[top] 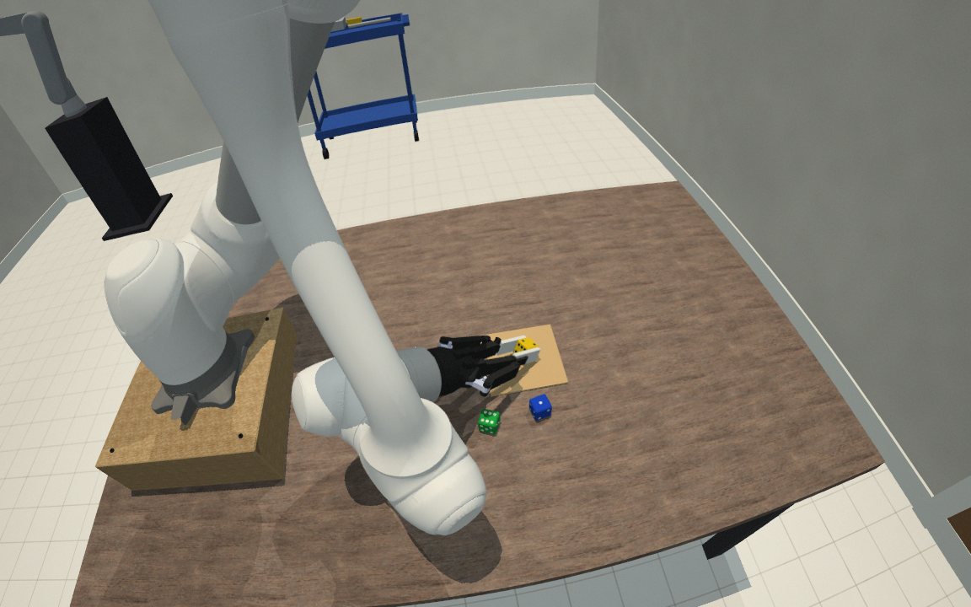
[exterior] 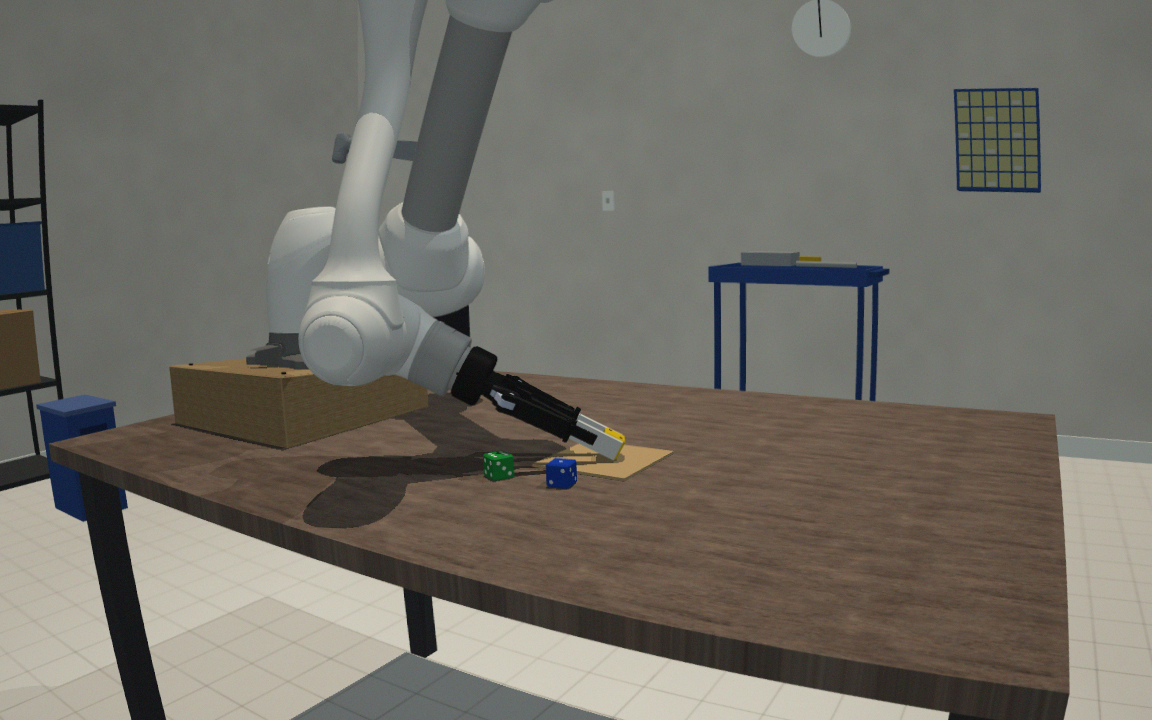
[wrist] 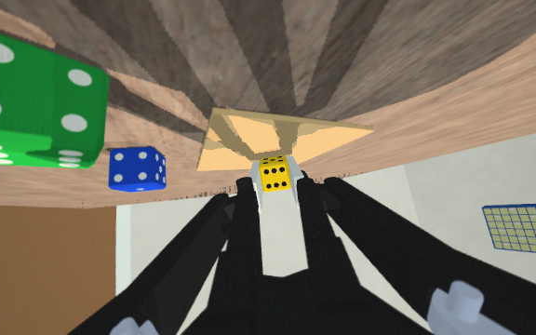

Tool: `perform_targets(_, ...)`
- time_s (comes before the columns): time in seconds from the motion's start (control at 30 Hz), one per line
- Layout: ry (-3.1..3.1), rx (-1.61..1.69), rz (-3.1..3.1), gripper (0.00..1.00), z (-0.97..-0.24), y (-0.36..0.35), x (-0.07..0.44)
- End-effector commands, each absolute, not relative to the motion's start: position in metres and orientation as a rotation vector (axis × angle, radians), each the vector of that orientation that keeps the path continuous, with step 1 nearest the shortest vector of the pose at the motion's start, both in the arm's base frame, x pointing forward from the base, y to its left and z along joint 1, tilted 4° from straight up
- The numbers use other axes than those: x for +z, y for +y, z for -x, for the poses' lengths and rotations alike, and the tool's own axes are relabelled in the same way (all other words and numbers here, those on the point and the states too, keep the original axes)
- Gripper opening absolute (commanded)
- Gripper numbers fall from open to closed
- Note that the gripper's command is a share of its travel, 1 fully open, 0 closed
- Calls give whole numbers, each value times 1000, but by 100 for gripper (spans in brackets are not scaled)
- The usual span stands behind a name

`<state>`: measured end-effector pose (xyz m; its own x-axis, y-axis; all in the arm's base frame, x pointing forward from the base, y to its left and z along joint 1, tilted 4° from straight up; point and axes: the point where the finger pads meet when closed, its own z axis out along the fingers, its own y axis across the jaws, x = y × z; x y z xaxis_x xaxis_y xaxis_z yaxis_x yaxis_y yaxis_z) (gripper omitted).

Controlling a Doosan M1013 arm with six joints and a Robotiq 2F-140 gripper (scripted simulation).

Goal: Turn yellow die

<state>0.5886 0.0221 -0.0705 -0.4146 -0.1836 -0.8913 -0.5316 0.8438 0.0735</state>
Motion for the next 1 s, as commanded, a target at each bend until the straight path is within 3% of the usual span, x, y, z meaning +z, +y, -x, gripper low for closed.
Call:
perform_targets(0.0,1993,425,527,16,-589,22,-70)
perform_targets(0.37,1993,425,527,16,-589,22,-70)
perform_targets(0.97,1993,425,527,28,-589,22,-70)
